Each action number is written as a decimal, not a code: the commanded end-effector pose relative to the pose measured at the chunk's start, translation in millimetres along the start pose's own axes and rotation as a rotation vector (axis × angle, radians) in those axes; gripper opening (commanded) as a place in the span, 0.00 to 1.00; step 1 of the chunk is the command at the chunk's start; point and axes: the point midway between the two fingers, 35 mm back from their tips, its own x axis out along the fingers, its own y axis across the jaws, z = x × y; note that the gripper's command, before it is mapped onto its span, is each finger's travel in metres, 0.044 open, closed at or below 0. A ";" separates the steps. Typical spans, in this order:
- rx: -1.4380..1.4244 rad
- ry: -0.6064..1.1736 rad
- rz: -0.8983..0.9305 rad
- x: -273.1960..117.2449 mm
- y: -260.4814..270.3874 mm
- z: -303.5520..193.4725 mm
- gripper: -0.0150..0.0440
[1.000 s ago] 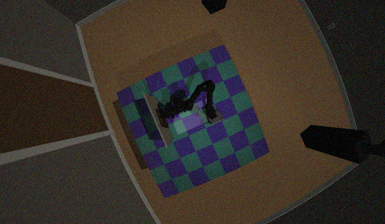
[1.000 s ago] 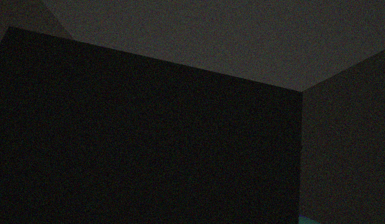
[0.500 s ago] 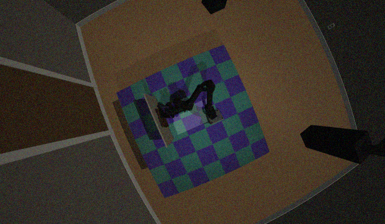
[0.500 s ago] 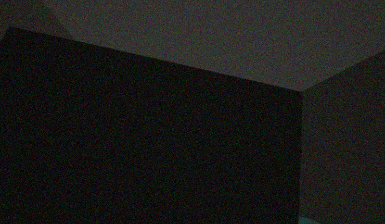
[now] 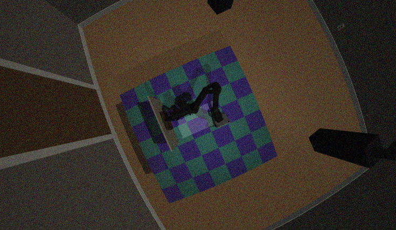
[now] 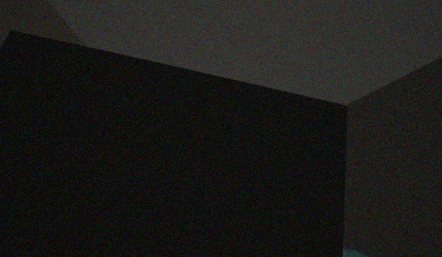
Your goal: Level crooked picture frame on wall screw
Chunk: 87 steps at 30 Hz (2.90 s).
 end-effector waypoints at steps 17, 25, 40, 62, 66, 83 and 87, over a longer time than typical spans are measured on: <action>-0.104 -0.001 -0.003 -0.1 0.4 -0.1 0.25; -0.091 0.000 0.000 -0.1 0.7 -0.3 0.57; 0.244 0.003 -0.005 -70.4 0.2 5.1 0.69; 0.402 0.006 -0.012 -191.2 33.2 3.5 0.69; 0.397 0.006 -0.008 -189.1 33.7 4.0 0.69; 0.402 0.006 -0.013 -192.5 33.2 3.2 0.69; 0.402 0.006 -0.013 -192.5 33.2 3.2 0.69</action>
